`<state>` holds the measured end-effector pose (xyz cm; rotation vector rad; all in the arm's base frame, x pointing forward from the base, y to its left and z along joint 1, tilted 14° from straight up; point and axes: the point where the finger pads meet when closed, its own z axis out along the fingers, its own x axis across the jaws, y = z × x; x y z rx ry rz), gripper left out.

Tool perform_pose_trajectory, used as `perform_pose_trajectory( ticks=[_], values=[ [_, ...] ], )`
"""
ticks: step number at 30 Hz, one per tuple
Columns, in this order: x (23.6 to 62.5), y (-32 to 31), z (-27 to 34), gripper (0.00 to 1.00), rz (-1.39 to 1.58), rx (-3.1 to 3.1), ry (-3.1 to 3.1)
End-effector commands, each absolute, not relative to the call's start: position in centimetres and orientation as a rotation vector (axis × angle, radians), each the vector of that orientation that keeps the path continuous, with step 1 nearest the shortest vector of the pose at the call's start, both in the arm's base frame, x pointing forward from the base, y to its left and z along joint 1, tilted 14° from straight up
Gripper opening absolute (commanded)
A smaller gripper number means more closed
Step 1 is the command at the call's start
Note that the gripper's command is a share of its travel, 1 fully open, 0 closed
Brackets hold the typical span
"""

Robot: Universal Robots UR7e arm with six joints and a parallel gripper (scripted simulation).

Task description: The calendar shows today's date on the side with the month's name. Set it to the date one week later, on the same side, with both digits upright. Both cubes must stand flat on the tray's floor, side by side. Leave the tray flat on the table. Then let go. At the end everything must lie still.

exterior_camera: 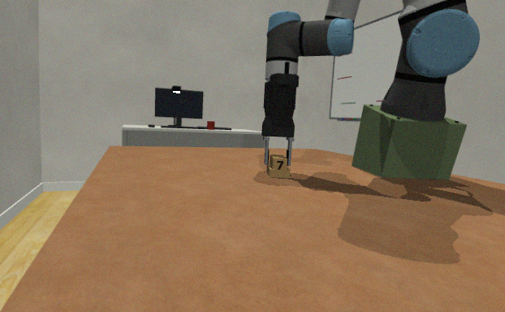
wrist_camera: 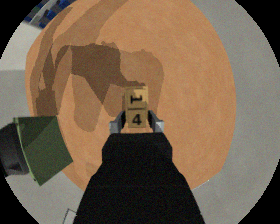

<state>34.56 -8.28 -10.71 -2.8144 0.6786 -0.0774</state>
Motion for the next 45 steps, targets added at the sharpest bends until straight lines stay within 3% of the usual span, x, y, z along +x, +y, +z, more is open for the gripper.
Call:
perform_pose_trajectory(
  ticks=[1, 29, 30, 45],
  values=[
    [34.60, -8.31, -10.71, 0.90, -0.079, -2.815, 0.679],
    [34.60, -8.31, -10.71, 0.90, -0.079, -2.815, 0.679],
    [34.60, -8.31, -10.71, 0.60, -0.079, -2.815, 0.679],
    [34.60, -8.31, -10.71, 0.60, -0.079, -2.815, 0.679]
  ],
)
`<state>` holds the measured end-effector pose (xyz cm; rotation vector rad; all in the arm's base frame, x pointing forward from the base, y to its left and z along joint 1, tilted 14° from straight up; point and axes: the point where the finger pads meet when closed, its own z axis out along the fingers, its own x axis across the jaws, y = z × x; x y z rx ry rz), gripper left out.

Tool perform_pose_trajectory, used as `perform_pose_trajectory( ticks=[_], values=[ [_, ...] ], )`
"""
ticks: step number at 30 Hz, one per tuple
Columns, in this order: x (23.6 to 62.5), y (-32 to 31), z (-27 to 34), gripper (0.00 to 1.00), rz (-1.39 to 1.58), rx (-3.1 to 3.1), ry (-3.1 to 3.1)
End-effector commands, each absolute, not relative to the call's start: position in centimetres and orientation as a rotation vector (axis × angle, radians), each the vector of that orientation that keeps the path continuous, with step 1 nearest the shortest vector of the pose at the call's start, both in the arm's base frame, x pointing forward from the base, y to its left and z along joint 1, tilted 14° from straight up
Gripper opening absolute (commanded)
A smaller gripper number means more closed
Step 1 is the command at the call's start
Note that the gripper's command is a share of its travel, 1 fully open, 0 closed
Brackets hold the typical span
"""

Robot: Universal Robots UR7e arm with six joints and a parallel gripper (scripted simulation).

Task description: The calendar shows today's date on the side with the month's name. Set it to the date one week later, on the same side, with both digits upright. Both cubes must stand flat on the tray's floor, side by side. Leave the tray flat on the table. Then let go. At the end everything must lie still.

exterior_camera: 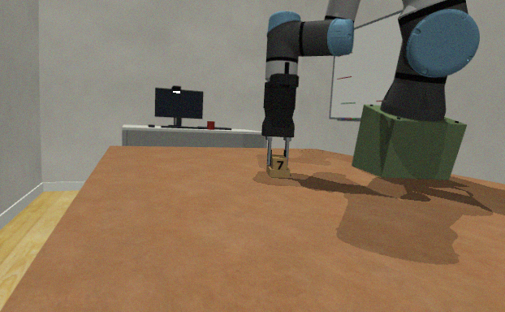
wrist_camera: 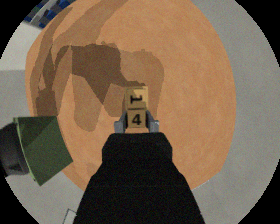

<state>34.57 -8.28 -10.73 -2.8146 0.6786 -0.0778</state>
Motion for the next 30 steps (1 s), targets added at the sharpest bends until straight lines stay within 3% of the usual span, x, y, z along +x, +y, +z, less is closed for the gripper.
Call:
perform_pose_trajectory(
  ticks=[1, 30],
  values=[
    [34.60, -8.31, -10.71, 0.60, -0.079, -2.815, 0.679],
    [34.51, -8.49, -9.93, 0.60, -0.079, -2.815, 0.679]
  ],
)
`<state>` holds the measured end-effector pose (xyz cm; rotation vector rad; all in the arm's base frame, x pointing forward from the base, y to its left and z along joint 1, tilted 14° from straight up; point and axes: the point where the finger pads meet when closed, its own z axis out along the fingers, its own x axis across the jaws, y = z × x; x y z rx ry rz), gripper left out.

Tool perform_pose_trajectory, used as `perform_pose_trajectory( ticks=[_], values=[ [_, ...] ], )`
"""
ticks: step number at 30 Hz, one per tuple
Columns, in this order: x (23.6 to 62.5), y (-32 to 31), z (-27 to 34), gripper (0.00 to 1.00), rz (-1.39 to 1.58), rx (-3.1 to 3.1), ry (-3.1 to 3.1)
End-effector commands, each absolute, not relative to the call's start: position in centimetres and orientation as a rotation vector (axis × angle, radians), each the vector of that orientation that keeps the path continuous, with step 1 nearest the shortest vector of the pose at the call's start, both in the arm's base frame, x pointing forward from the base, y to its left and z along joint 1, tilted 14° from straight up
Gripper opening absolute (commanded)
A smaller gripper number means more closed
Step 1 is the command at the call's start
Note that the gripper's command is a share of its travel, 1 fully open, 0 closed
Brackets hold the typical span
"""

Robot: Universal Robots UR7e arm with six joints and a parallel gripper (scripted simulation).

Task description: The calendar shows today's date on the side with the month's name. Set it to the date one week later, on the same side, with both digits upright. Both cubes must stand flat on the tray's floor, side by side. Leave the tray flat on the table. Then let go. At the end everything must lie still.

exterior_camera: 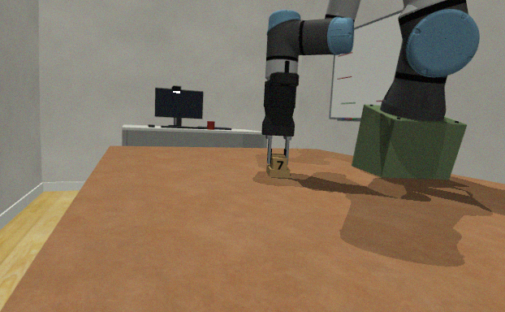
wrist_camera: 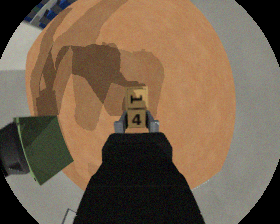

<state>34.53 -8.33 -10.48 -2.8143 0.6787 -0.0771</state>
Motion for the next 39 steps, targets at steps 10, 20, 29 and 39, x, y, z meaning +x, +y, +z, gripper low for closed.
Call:
perform_pose_trajectory(
  ticks=[10, 20, 29, 39],
  values=[
    [34.3, -8.9, -8.0, 0.60, -0.079, -2.815, 0.679],
    [33.9, -9.7, -4.6, 0.60, -0.079, -2.815, 0.679],
    [33.7, -10.2, -2.5, 0.60, -0.079, -2.815, 0.679],
    [33.5, -10.5, -1.2, 0.60, -0.079, -2.815, 0.679]
  ],
)
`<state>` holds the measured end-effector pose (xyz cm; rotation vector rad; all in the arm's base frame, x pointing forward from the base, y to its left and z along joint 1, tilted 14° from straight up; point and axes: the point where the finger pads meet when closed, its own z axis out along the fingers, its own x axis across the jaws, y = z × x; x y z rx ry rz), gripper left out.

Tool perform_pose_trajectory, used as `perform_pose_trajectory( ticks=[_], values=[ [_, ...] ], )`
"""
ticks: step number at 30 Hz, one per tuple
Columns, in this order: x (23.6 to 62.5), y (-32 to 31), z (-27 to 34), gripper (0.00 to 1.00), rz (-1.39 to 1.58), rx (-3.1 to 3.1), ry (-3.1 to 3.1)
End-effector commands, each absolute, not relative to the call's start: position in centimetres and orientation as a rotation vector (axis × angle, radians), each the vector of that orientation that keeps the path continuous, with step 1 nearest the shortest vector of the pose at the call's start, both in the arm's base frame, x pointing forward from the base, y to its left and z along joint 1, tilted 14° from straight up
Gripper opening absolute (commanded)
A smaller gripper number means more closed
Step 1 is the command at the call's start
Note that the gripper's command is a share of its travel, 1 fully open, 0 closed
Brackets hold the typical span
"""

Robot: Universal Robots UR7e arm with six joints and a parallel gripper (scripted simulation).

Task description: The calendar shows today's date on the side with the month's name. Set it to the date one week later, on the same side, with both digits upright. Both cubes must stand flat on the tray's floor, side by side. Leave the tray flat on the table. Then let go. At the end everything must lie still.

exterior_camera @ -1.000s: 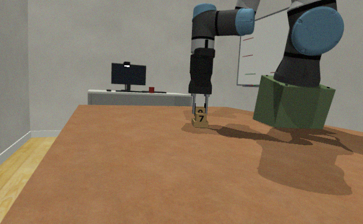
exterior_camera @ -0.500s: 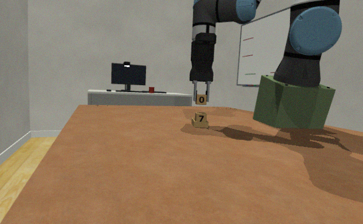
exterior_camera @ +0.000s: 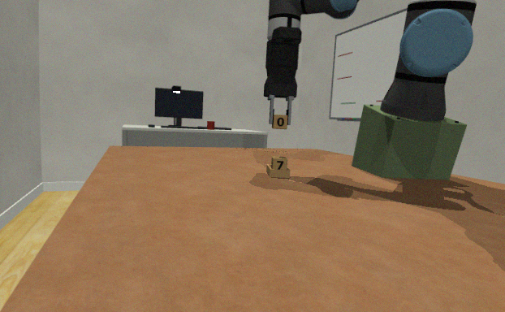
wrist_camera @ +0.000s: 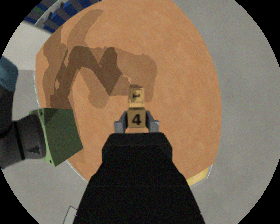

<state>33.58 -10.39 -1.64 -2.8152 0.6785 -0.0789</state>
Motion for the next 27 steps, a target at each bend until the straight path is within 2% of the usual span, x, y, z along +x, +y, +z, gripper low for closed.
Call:
perform_pose_trajectory(
  ticks=[1, 27],
  values=[
    [33.52, -10.52, -1.12, 0.60, -0.079, -2.815, 0.679],
    [33.81, -10.23, -0.95, 0.60, -0.071, -2.799, 0.741]
  ],
)
